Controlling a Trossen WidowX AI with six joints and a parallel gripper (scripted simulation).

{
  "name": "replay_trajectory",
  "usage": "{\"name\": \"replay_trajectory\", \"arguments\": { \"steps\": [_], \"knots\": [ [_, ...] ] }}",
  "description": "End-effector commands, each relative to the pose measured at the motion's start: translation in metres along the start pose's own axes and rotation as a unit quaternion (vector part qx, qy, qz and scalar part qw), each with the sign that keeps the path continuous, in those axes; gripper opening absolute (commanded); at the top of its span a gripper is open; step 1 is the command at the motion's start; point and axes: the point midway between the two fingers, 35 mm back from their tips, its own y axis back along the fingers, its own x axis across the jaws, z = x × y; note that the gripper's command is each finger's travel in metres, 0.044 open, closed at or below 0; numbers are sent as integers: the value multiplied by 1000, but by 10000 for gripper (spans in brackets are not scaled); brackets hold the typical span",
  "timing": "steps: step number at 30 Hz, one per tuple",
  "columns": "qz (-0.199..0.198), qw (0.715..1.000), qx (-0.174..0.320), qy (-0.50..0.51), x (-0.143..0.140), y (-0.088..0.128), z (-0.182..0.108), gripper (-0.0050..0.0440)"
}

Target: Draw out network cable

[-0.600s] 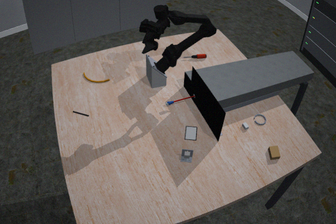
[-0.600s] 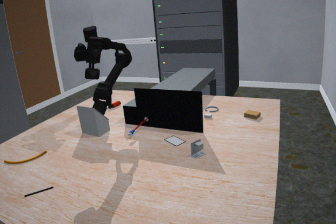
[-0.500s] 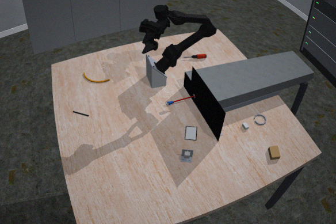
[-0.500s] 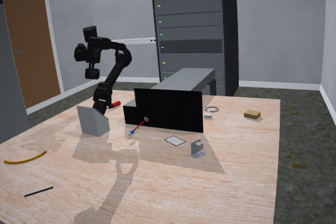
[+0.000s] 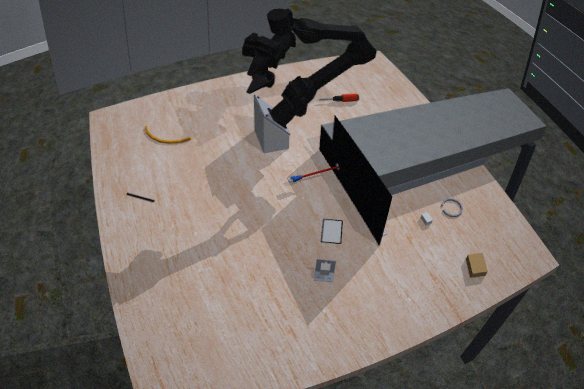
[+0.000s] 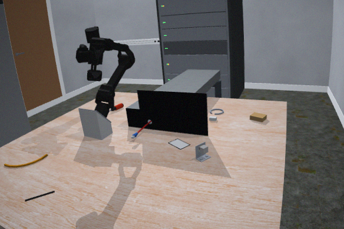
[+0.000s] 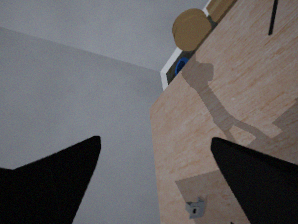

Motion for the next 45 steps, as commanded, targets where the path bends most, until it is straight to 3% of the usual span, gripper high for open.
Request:
{"name": "replay_trajectory", "arguments": {
  "steps": [1,10,14,16,20,31,33,45],
  "knots": [
    [0,1000,1,10,5,-1,0,440],
    [-62,989,38,130,-3,-30,-18,440],
    [-104,966,77,222,-11,-49,-30,440],
    [-104,966,77,222,-11,-49,-30,440],
    [-136,933,123,309,-20,-64,-43,440],
    [-190,796,260,513,-50,-101,-75,440],
    [-190,796,260,513,-50,-101,-75,440],
    [-186,579,428,668,-93,-132,-110,440]
  ]
}}
